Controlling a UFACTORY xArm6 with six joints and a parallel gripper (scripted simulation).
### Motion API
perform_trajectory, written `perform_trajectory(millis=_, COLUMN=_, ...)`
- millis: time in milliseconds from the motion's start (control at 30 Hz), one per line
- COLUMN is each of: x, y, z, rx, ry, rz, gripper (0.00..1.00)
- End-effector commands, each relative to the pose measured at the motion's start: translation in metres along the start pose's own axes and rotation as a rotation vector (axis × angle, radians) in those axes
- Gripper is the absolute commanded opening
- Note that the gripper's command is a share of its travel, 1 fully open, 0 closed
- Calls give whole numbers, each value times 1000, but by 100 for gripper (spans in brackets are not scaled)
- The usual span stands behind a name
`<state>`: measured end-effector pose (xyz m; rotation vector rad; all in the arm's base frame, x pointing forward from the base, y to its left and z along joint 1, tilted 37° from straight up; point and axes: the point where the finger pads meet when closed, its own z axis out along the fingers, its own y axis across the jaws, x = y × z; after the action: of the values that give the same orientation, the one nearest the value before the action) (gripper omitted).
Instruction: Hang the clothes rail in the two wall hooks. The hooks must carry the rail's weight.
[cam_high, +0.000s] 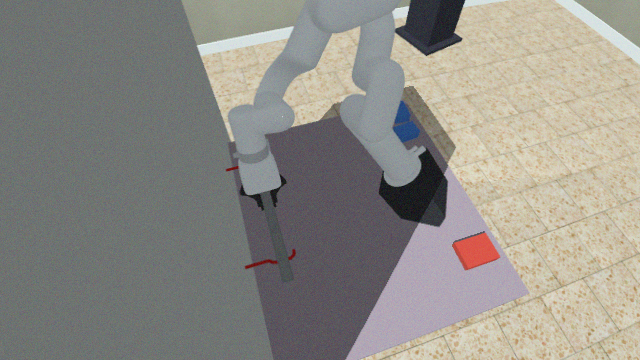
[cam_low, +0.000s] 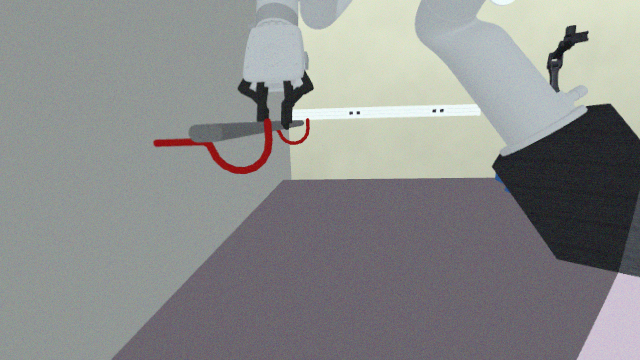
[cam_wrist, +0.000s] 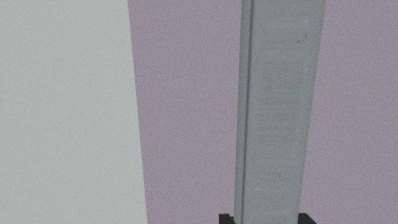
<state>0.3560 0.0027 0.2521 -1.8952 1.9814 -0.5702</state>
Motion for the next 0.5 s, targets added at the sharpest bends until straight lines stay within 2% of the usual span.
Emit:
perform_trajectory(millis=0, x=2, y=-1, z=5, rx=3, ry=-1, rz=0, gripper=0)
perform_trajectory(millis=133, x=4, y=-1, z=11, rx=3, ry=-1, rz=0, gripper=0)
perform_trajectory(millis=467, x=4, y=-1, z=11, rx=3, ry=-1, rz=0, gripper=0)
